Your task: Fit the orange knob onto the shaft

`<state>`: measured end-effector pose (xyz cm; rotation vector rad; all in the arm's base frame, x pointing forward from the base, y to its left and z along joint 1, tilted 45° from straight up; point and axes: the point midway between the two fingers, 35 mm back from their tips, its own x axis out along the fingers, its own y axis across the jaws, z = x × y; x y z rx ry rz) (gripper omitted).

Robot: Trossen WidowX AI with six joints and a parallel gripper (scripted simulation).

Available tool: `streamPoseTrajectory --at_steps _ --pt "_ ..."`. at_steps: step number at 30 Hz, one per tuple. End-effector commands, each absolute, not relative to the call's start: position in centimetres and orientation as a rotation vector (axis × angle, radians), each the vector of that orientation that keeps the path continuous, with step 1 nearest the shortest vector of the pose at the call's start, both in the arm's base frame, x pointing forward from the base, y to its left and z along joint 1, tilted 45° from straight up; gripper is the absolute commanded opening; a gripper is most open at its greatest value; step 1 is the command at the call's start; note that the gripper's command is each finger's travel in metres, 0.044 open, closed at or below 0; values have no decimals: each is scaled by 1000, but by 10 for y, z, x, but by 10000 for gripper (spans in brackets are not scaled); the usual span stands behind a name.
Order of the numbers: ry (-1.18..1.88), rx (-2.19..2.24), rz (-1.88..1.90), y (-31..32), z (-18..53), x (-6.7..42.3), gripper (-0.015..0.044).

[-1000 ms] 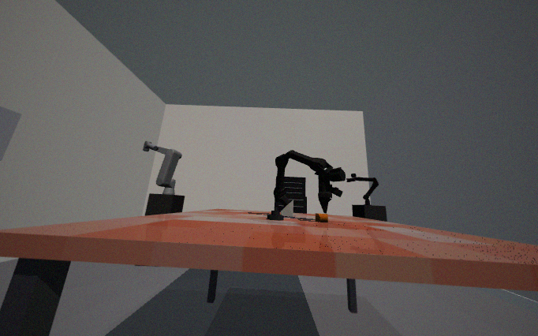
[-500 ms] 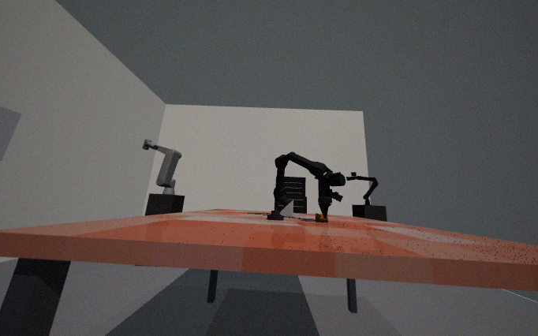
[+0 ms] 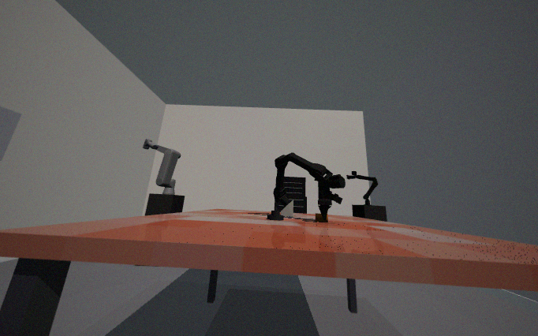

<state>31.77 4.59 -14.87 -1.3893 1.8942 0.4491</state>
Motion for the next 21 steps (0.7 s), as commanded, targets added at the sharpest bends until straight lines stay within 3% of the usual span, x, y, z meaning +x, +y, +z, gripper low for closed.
streamPoseTrajectory --at_steps 1,7,16,21 --pt "1893 -1397 451 45 -149 318 240" --pt "1893 -1397 451 45 -149 318 240" --pt "1893 -1397 451 45 -149 318 180" --pt "1887 -1392 455 45 -148 318 179"
